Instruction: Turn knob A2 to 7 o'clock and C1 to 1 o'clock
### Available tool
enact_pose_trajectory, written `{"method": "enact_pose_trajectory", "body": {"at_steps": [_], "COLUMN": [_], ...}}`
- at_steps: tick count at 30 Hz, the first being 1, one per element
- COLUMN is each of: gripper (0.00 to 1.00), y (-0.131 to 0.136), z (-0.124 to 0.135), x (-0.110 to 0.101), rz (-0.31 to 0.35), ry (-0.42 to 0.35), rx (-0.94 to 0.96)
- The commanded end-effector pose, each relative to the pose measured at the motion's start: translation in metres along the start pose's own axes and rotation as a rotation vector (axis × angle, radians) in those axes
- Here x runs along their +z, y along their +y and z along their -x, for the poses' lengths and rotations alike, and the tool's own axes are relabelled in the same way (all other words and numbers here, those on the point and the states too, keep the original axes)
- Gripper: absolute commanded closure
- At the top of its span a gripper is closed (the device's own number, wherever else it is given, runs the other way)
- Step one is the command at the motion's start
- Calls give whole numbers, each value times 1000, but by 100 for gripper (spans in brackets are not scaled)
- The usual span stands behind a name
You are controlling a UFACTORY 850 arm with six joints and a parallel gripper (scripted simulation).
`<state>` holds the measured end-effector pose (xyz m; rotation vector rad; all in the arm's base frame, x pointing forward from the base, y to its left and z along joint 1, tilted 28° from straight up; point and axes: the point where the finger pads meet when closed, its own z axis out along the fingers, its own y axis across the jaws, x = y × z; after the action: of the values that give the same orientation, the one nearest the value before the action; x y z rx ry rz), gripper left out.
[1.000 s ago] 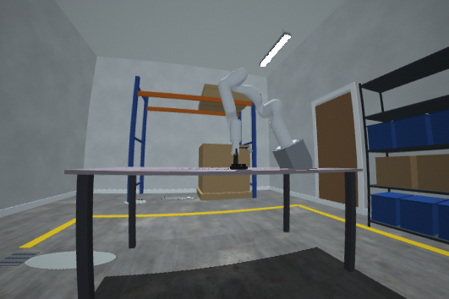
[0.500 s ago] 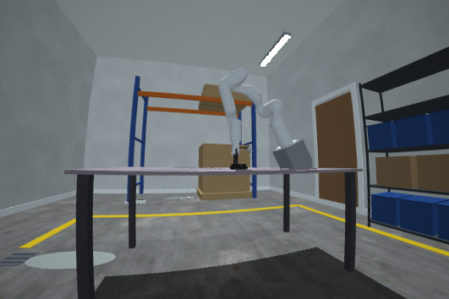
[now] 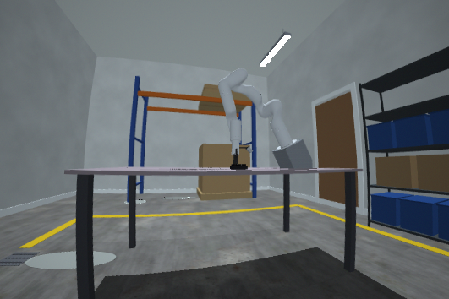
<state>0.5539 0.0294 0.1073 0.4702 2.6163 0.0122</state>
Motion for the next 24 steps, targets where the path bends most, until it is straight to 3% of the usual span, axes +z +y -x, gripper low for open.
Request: {"method": "enact_pose_trajectory", "body": {"at_steps": [1, 24], "gripper": [92, 92], "y": [0, 0], "z": [1, 1], "x": [0, 0], "rz": [0, 0], "ry": [-1, -1], "rx": [0, -16]}}
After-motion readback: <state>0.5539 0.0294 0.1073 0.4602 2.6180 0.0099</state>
